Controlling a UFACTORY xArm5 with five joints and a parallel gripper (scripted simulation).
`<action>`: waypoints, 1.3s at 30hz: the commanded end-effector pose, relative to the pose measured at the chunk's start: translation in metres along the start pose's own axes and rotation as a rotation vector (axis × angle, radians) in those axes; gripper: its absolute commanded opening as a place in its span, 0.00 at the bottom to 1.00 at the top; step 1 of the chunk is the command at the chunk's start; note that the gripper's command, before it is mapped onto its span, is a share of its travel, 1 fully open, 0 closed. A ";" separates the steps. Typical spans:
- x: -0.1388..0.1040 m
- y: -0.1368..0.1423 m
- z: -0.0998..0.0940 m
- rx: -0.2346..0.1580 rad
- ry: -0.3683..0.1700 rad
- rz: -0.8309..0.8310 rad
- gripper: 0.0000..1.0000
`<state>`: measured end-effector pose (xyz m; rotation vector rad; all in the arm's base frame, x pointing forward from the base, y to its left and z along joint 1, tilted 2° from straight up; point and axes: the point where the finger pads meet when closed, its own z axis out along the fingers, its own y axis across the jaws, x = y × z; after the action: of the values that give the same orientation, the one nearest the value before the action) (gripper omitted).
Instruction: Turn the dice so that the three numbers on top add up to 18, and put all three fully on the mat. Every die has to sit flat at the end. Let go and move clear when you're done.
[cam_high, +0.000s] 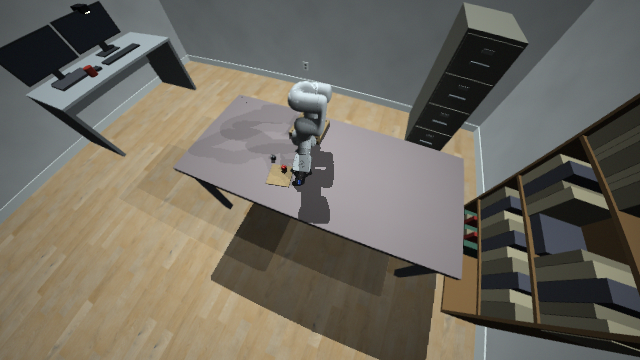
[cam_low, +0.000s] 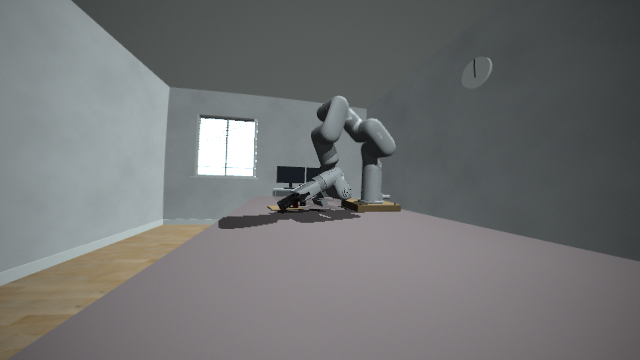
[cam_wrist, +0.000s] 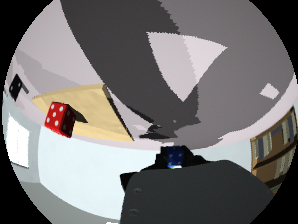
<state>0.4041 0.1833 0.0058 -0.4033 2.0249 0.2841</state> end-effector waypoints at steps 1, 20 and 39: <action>-0.001 0.000 0.000 0.000 -0.002 0.000 0.21; 0.007 0.000 0.004 -0.001 -0.002 0.000 0.21; 0.009 0.000 0.005 -0.001 -0.002 0.000 0.21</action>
<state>0.4040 0.1837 -0.0049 -0.4037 2.0248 0.2849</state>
